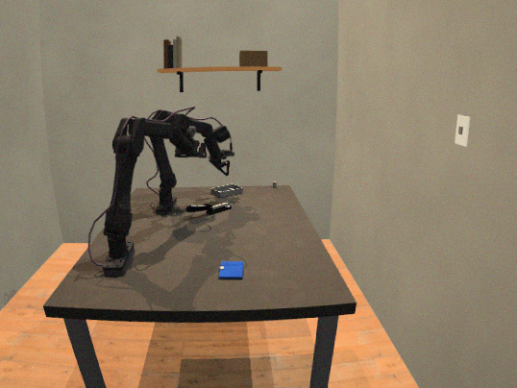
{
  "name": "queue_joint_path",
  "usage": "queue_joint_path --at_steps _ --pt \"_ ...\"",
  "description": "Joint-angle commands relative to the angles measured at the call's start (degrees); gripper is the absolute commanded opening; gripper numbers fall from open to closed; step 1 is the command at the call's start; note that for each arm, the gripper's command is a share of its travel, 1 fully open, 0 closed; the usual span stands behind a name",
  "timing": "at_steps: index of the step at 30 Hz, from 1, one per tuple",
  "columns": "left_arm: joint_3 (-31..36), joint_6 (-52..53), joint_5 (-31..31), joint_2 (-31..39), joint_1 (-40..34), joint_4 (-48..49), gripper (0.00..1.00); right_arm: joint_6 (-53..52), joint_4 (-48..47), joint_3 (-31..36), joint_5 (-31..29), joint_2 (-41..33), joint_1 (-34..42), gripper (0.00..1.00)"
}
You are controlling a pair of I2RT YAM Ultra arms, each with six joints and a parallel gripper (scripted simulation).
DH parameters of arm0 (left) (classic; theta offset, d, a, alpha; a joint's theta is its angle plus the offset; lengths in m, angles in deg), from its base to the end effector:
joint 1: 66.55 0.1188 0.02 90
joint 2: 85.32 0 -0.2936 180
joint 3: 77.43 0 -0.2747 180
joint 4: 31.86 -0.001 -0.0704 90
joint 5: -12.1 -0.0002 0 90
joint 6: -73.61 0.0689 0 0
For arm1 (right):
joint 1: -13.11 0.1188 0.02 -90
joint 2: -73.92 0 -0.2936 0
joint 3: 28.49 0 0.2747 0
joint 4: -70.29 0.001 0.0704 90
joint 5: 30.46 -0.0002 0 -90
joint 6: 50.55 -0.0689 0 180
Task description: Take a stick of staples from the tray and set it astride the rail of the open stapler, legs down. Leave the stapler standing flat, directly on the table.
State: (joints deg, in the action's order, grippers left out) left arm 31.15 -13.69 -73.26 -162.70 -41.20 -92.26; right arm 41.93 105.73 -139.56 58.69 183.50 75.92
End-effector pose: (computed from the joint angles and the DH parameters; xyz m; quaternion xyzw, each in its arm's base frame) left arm 0.2544 0.1278 0.2493 -0.2002 0.9573 0.0880 0.1890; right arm 0.2323 0.4522 0.3246 -0.4732 0.7452 0.2304 0.4095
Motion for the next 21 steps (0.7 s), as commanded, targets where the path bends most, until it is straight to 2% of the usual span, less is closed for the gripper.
queue_joint_path --at_steps 1,8,21 --pt "0.7 0.8 -1.6 1.4 3.7 3.6 1.0 1.6 4.9 -6.0 1.5 1.0 0.7 1.0" --pt "-1.0 0.3 -2.8 -0.5 10.2 5.4 1.0 1.4 6.9 -11.7 1.7 3.7 1.2 1.0" --pt "-1.2 -0.7 -2.5 -0.4 11.2 4.4 1.0 1.4 7.2 -11.4 1.2 3.4 0.9 1.0"
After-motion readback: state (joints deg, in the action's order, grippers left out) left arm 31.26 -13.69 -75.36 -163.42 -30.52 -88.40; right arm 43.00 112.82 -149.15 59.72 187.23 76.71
